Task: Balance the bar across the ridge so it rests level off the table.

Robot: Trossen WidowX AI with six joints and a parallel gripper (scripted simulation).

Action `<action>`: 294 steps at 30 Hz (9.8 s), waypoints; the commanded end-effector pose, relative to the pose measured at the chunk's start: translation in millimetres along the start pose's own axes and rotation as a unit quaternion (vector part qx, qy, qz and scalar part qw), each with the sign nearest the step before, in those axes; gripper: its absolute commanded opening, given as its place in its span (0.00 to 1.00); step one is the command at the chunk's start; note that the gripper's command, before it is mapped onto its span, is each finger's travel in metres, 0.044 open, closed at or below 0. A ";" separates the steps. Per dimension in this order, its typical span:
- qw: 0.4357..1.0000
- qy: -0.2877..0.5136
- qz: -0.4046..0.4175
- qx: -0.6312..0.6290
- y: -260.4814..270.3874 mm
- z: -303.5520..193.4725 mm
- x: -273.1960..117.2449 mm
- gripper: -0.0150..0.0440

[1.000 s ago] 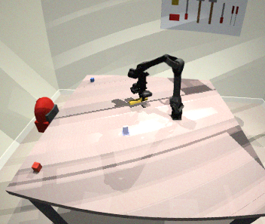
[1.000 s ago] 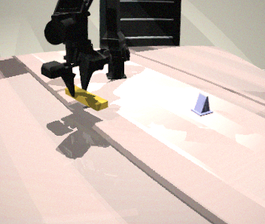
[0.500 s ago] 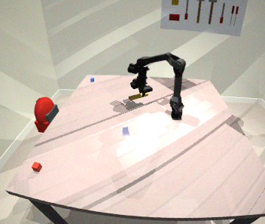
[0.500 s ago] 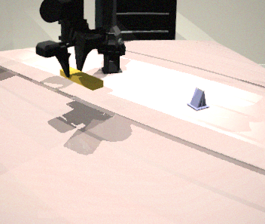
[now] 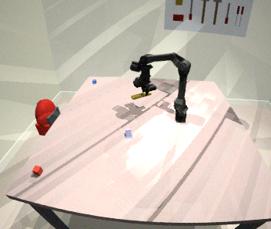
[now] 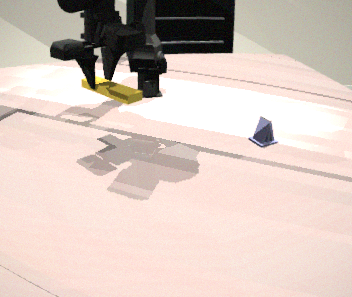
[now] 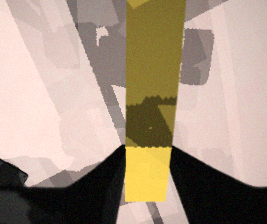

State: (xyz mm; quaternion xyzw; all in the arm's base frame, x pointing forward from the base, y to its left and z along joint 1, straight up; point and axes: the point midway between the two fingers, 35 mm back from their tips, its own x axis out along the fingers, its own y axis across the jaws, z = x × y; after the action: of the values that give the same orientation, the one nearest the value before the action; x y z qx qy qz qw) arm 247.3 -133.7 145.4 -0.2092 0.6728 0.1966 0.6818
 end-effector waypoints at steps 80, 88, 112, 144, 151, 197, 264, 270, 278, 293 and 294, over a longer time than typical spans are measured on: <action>0.813 -0.014 0.000 -0.582 187.1 222.9 -9.2 0.25; 0.811 -0.014 0.000 -0.585 188.0 225.7 -3.7 0.25; 0.811 -0.014 -0.001 -0.585 187.8 227.3 34.2 0.25; 0.811 -0.014 -0.001 -0.585 187.9 227.4 34.9 0.25; 0.811 -0.014 -0.001 -0.585 187.9 227.4 35.5 0.25; 0.811 -0.014 -0.001 -0.585 188.1 227.5 39.3 0.25; 0.811 -0.014 -0.001 -0.585 188.0 227.0 44.9 0.25; 0.811 -0.014 -0.001 -0.585 187.9 227.0 43.1 0.25; 0.811 -0.014 -0.001 -0.585 187.8 227.0 43.3 0.25; 0.812 -0.013 -0.002 -0.583 187.4 227.2 42.9 0.25; 0.812 -0.013 -0.002 -0.583 187.4 227.2 42.9 0.25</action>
State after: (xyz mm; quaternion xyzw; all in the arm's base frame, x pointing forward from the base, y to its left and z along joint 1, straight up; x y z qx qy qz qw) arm 334.8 147.1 100.2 -0.5666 0.4221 0.5533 0.4412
